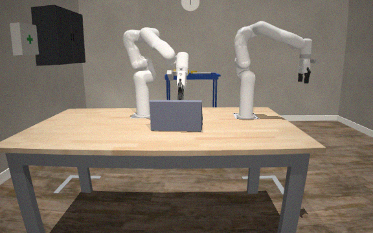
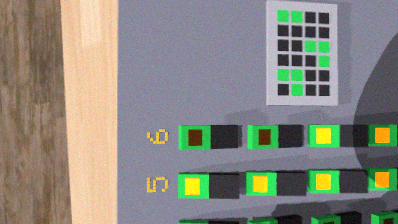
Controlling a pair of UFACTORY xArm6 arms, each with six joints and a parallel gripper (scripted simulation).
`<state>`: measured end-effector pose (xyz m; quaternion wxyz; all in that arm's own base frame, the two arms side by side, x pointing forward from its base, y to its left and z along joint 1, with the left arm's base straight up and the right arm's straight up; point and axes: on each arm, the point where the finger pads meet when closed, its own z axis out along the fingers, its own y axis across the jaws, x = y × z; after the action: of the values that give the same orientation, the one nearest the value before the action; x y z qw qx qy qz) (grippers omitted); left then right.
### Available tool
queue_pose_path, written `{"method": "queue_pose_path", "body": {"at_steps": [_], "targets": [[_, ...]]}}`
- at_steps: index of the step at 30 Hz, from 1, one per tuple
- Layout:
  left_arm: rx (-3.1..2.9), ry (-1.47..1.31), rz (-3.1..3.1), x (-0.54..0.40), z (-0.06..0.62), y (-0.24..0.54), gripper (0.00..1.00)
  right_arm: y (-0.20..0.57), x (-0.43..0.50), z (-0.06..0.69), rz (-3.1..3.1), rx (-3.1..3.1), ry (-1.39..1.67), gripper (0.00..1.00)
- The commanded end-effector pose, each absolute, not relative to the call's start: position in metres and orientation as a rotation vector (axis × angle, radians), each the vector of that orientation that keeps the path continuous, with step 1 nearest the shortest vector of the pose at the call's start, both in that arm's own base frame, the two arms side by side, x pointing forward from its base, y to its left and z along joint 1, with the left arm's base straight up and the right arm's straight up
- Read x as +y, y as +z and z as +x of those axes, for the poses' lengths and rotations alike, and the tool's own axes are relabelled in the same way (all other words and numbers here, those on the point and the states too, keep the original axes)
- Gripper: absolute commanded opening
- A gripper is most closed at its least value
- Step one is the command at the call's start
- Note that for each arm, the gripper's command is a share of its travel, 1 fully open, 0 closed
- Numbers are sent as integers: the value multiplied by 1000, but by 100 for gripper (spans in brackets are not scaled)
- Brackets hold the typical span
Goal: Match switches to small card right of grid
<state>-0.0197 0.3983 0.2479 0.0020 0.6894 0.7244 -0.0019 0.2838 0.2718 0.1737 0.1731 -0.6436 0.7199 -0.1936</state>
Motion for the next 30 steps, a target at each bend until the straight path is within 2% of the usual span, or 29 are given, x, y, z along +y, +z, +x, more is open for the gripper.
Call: {"method": "queue_pose_path", "body": {"at_steps": [1, 30], "targets": [[2276, 0, 2166, 400, -20, 250, 100, 174, 273, 285, -1823, 2040, -547, 0], [2276, 0, 2166, 400, -20, 250, 100, 153, 271, 297, -1823, 2040, -548, 0]]}}
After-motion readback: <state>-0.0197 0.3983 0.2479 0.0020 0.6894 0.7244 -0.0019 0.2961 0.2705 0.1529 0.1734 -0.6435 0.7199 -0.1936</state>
